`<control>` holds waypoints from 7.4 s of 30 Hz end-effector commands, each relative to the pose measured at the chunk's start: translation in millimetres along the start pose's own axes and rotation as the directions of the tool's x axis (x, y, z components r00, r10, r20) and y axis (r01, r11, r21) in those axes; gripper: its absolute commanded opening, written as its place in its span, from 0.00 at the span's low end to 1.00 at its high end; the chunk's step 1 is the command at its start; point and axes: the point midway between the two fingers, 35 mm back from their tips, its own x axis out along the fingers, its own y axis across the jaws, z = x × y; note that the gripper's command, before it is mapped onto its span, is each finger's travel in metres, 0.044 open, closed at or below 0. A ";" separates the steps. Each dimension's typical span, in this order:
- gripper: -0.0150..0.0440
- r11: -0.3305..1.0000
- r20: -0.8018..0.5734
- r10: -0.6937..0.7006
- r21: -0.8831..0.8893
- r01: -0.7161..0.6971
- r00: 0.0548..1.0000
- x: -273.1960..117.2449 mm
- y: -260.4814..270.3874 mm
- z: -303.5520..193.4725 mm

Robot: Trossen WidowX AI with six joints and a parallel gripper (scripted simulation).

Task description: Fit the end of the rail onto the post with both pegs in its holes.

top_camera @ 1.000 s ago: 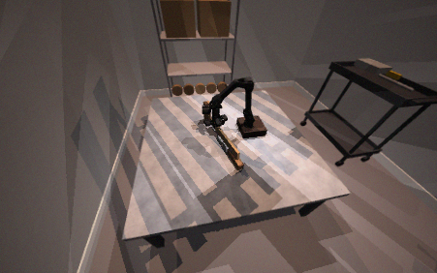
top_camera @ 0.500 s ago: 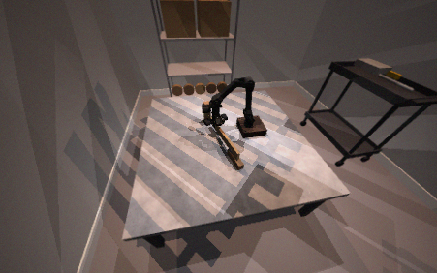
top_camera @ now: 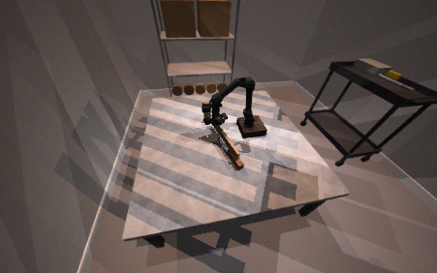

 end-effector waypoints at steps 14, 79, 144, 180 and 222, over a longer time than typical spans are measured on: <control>0.25 1.000 0.003 -0.014 0.001 0.014 1.000 -11.7 -3.2 0.1; 0.25 1.000 0.003 -0.014 0.001 0.014 1.000 -7.4 -0.1 -5.3; 0.25 1.000 0.001 -0.014 0.001 0.014 1.000 -8.8 -2.7 -24.9; 0.25 1.000 0.000 -0.014 0.001 0.014 1.000 -9.0 -2.3 -36.1; 0.25 1.000 -0.001 -0.014 0.001 0.014 1.000 -9.2 -2.2 -48.9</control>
